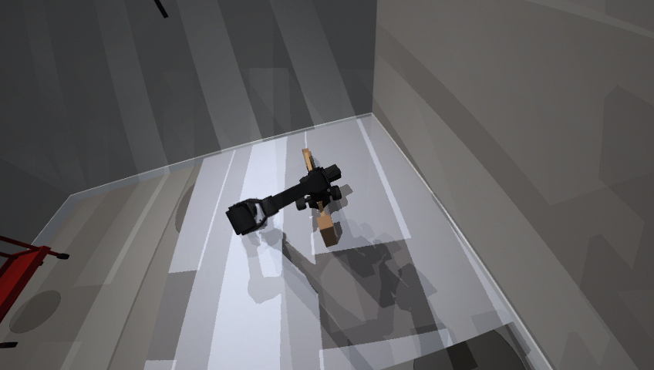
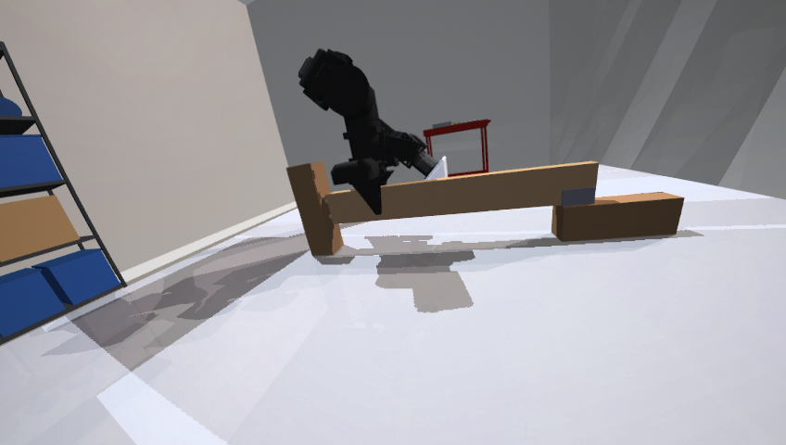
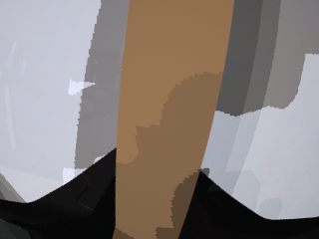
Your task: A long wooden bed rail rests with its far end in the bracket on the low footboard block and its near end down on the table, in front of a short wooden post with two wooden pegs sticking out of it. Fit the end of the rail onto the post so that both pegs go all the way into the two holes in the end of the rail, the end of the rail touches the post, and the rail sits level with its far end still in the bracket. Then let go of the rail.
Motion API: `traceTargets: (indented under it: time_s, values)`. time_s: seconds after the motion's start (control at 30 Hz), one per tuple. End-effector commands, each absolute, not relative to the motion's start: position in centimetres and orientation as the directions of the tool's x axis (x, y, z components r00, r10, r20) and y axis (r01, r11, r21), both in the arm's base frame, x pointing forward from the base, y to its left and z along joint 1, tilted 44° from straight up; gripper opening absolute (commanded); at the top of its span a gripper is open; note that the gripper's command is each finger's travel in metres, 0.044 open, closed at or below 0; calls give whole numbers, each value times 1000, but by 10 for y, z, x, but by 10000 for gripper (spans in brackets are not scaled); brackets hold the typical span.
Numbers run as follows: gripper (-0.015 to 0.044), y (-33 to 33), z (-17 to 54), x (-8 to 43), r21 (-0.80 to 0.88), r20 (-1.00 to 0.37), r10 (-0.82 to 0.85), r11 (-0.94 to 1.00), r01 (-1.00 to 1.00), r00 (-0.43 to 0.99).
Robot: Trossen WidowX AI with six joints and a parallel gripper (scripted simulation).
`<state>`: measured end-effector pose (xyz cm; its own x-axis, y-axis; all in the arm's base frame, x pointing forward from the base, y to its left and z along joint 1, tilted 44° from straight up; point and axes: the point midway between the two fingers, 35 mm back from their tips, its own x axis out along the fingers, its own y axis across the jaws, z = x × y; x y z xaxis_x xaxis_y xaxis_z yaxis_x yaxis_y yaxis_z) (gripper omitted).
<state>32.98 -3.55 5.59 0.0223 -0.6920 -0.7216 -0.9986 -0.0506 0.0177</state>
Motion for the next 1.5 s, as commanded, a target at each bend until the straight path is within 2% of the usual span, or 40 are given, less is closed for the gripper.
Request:
traceTargets:
  time_s: [0.0, 1.47]
  values:
    - [0, -32, 57, 330, 14, -718, -695, -58, -998, 30]
    - [0, -34, 54, 330, 14, -718, -696, -58, -998, 30]
